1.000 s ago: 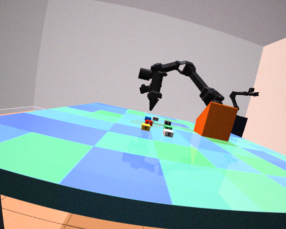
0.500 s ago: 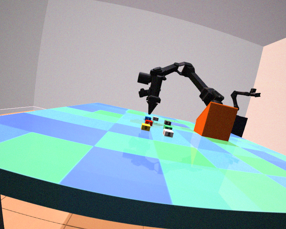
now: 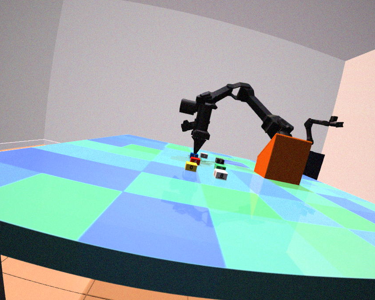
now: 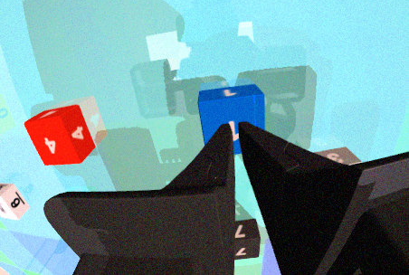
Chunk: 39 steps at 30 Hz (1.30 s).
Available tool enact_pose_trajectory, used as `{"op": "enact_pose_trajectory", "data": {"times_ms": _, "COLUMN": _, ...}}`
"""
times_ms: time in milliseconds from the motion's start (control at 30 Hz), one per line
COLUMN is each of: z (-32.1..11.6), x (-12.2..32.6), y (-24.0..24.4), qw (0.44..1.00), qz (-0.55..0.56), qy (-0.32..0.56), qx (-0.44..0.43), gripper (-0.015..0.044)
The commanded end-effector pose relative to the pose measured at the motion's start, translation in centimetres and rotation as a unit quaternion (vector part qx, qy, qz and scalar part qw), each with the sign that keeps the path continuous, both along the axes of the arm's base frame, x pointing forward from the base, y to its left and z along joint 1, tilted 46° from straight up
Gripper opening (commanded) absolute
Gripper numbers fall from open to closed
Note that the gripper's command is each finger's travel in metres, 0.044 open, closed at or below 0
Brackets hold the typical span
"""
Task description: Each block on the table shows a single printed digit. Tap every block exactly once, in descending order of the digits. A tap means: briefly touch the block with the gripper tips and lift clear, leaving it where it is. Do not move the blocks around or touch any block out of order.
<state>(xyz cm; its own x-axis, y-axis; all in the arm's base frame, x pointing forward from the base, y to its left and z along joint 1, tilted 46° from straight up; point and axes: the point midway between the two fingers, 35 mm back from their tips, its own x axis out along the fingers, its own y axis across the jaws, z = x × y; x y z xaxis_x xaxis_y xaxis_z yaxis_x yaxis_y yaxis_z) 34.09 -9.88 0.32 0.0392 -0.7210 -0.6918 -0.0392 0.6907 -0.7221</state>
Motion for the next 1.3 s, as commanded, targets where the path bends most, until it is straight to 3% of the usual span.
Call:
{"op": "enact_pose_trajectory", "data": {"times_ms": 0, "z": -0.3, "x": -0.3, "y": -0.2, "qw": 1.0, "qz": 0.0, "qy": 0.007, "qx": -0.002, "gripper": 0.002}}
{"op": "enact_pose_trajectory", "data": {"times_ms": 333, "z": 1.9, "x": -0.4, "y": 2.2, "qw": 1.0, "qz": 0.0, "qy": 0.007, "qx": -0.001, "gripper": 0.002}}
{"op": "enact_pose_trajectory", "data": {"times_ms": 533, "z": 7.1, "x": -0.6, "y": 7.7, "qw": 1.0, "qz": 0.0, "qy": 0.007, "qx": 0.0, "gripper": 0.002}}
{"op": "enact_pose_trajectory", "data": {"times_ms": 767, "z": 7.1, "x": -0.5, "y": 8.1, "qw": 1.0, "qz": 0.0, "qy": 0.007, "qx": 0.001, "gripper": 0.002}}
{"op": "enact_pose_trajectory", "data": {"times_ms": 1033, "z": -0.4, "x": 2.5, "y": 16.3, "qw": 1.0, "qz": 0.002, "qy": 0.006, "qx": 0.009, "gripper": 0.002}}
{"op": "enact_pose_trajectory", "data": {"times_ms": 1267, "z": -7.2, "x": 2.1, "y": 22.2, "qw": 1.0, "qz": 0.0, "qy": 0.005, "qx": 0.005, "gripper": 0.002}}
